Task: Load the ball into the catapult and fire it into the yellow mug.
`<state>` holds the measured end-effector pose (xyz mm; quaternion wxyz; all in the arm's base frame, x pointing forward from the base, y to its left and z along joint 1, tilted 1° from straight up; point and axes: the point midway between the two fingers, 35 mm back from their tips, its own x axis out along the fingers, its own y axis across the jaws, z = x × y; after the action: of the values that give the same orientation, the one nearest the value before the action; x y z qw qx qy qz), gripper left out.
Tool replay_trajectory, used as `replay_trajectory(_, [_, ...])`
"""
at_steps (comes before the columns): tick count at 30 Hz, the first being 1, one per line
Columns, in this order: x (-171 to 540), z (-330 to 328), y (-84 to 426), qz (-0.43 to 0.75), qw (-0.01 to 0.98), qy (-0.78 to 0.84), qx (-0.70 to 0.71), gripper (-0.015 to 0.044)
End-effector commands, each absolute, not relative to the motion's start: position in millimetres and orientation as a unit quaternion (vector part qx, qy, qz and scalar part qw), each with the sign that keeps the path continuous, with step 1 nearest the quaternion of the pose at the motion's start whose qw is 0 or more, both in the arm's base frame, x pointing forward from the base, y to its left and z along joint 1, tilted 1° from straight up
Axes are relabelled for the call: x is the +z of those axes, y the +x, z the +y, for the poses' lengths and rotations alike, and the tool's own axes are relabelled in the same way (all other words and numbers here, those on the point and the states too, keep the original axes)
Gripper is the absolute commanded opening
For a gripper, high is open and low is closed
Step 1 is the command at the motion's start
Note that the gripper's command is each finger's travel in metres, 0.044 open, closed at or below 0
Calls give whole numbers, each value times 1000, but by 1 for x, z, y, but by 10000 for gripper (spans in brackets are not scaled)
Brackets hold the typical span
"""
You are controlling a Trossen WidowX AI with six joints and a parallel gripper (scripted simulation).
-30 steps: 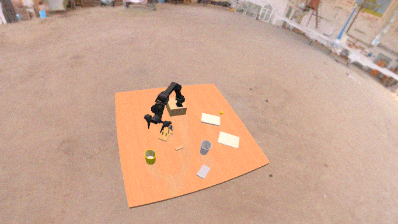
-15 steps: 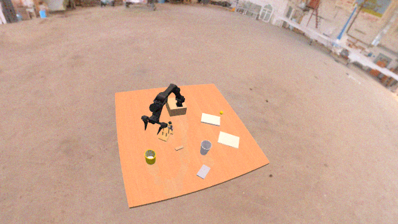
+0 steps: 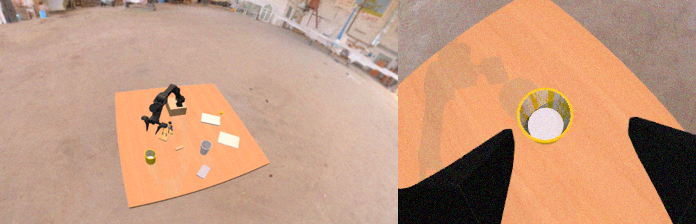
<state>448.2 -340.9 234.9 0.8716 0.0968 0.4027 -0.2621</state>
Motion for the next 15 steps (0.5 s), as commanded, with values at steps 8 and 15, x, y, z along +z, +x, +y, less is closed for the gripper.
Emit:
replay_trajectory(8, [234,-341,449,404,872,95,-259,46])
replay_trajectory(15, [234,-341,449,404,872,95,-259,0])
